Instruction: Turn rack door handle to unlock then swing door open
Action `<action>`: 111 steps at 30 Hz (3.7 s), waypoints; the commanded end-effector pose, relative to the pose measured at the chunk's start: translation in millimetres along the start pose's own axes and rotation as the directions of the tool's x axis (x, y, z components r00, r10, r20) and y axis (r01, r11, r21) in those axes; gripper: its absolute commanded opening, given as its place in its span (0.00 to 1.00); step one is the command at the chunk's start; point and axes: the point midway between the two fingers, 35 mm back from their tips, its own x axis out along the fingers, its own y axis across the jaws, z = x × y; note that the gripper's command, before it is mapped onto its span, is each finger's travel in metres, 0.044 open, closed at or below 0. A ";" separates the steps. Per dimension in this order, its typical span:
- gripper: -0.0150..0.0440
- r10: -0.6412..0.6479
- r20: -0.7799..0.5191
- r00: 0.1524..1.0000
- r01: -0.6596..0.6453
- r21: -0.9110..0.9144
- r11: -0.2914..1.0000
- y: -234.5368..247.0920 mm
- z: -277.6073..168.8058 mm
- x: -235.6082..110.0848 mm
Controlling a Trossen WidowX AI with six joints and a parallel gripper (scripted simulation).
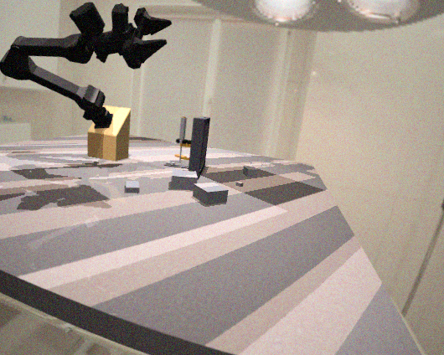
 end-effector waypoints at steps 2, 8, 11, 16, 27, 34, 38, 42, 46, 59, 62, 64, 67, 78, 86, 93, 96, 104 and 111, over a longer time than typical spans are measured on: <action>0.84 -0.001 -0.018 1.000 0.001 0.006 1.000 0.4 -3.1 2.4; 0.74 -0.013 -0.170 0.985 0.021 0.046 0.999 4.5 -30.8 20.7; 0.74 -0.016 -0.248 0.969 0.032 0.058 0.998 7.6 -46.1 28.4; 0.74 -0.013 -0.374 0.927 0.039 0.060 0.997 15.6 -73.4 38.4; 0.74 -0.047 -0.618 0.785 0.094 0.044 0.995 28.8 -129.7 49.9; 0.74 -0.087 -0.739 0.668 0.134 0.005 0.991 35.7 -162.4 50.9; 0.74 -0.114 -0.796 0.594 0.151 -0.029 0.988 39.8 -180.1 49.5; 0.74 -0.147 -0.844 0.516 0.167 -0.069 0.984 43.1 -197.0 46.7; 0.74 -0.186 -0.881 0.435 0.180 -0.118 0.977 45.6 -212.9 42.6; 0.74 -0.339 -0.925 0.172 0.175 -0.310 0.934 51.7 -256.1 24.4; 0.74 -0.379 -0.918 0.115 0.163 -0.359 0.919 52.6 -264.2 19.6; 0.74 -0.406 -0.910 0.079 0.153 -0.392 0.907 53.2 -269.2 16.4; 0.74 -0.448 -0.894 0.028 0.133 -0.441 0.888 53.9 -276.1 11.5; 0.74 -0.605 -0.786 -0.127 0.029 -0.612 0.790 56.1 -295.7 -4.9; 0.74 -0.715 -0.671 -0.198 -0.073 -0.717 0.693 58.0 -305.5 -14.4; 0.74 -0.734 -0.646 -0.207 -0.094 -0.734 0.673 56.6 -308.7 -16.0; 0.74 -0.734 -0.647 -0.207 -0.094 -0.734 0.673 53.0 -312.1 -16.5; 0.74 -0.734 -0.647 -0.206 -0.093 -0.734 0.673 43.4 -321.1 -18.2; 0.74 -0.734 -0.647 -0.206 -0.093 -0.734 0.673 34.9 -328.6 -20.2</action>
